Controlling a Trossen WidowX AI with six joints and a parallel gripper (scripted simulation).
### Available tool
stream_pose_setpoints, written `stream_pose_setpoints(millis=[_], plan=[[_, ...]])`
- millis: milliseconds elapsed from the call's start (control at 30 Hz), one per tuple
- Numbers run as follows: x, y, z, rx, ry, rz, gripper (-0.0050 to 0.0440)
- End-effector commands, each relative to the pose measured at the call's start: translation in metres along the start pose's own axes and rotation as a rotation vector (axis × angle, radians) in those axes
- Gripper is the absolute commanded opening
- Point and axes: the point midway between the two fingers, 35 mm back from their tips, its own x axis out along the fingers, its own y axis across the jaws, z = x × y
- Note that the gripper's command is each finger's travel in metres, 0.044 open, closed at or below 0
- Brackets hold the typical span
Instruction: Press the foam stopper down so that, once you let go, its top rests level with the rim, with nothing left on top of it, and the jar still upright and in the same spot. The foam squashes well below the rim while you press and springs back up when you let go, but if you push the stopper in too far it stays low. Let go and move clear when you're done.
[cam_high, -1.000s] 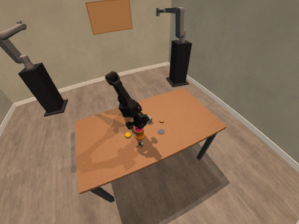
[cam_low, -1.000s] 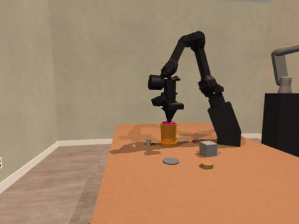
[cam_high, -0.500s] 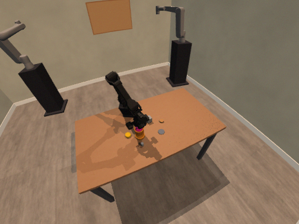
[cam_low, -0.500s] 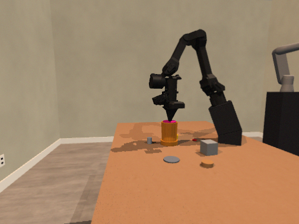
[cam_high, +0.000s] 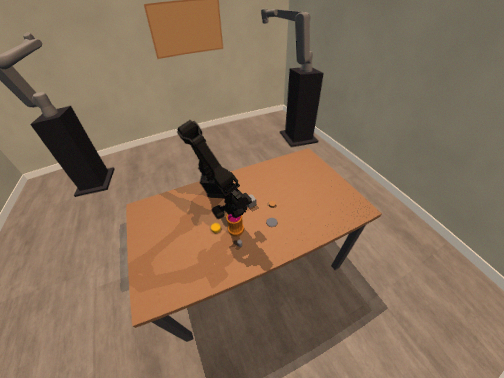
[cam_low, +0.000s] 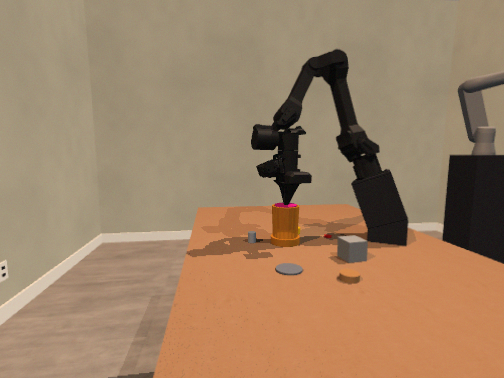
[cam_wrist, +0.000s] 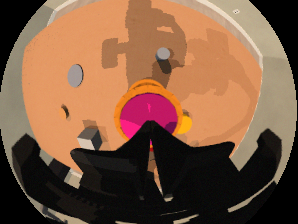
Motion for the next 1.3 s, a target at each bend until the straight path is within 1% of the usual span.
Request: stream_pose_setpoints(millis=[0,67,100,167,200,233,300,333,367,400,433,1267], plan=[[0.000,0.000,0.000,-0.003,-0.005,0.006,0.0000],[-0.004,0.000,0.001,-0.003,-0.005,0.006,0.0000],[-0.010,0.001,0.003,-0.003,-0.005,0.006,0.0000],[-0.034,0.001,0.007,-0.002,-0.005,0.007,0.0000],[-0.052,0.002,0.017,0.010,-0.048,0.012,0.0000],[-0.064,0.002,0.023,0.017,-0.073,0.016,0.0000],[-0.064,0.002,0.023,0.017,-0.073,0.016,0.0000],[-0.070,0.001,0.015,0.007,-0.036,0.012,0.0000],[-0.073,0.001,0.013,0.005,-0.032,0.011,0.0000],[-0.074,0.000,0.008,-0.001,-0.009,0.008,0.0000],[-0.074,0.000,0.008,-0.002,-0.006,0.008,0.0000],[-0.071,0.001,0.006,-0.009,-0.001,0.013,0.0000]])
